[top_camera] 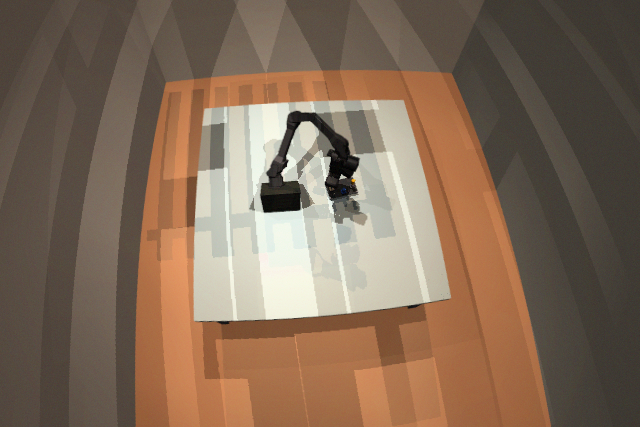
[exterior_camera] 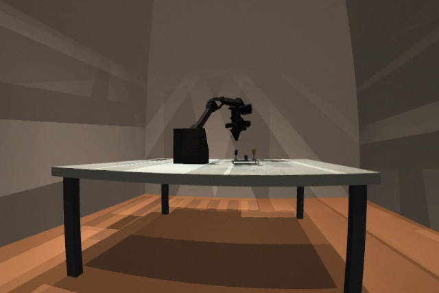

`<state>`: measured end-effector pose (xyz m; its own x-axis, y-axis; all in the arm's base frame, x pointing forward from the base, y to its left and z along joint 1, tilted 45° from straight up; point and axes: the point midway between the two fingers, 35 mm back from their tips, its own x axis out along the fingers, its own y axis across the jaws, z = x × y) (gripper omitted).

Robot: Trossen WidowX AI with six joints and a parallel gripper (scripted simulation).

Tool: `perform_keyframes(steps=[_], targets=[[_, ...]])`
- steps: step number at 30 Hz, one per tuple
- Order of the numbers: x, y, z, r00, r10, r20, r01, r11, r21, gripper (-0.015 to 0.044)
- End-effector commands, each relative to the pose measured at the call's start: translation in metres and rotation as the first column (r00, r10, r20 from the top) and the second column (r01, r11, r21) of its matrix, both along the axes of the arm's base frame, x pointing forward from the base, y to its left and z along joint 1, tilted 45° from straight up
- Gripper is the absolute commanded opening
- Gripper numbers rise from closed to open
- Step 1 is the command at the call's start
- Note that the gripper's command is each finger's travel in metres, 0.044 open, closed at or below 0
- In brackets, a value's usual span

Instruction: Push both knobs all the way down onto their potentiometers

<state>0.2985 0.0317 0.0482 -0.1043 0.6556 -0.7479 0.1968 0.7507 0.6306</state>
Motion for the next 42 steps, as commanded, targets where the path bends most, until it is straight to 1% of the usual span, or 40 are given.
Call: perform_keyframes(steps=[1, 4, 7, 15, 26, 42], targets=[[-0.005, 0.009, -0.005, 0.999, 0.041, -0.003, -0.040, 0.998, 0.045, 0.0000], [-0.006, 0.011, -0.007, 0.999, 0.041, -0.003, -0.040, 0.998, 0.045, 0.0000], [-0.008, 0.023, -0.020, 0.999, 0.041, -0.003, -0.040, 0.998, 0.046, 0.0000], [-0.008, 0.024, -0.021, 0.999, 0.041, -0.003, -0.040, 0.998, 0.046, 0.0000], [-0.011, 0.037, -0.034, 0.999, 0.041, -0.003, -0.040, 0.998, 0.047, 0.0000], [-0.011, 0.037, -0.035, 0.999, 0.041, -0.003, -0.041, 0.998, 0.047, 0.0000]])
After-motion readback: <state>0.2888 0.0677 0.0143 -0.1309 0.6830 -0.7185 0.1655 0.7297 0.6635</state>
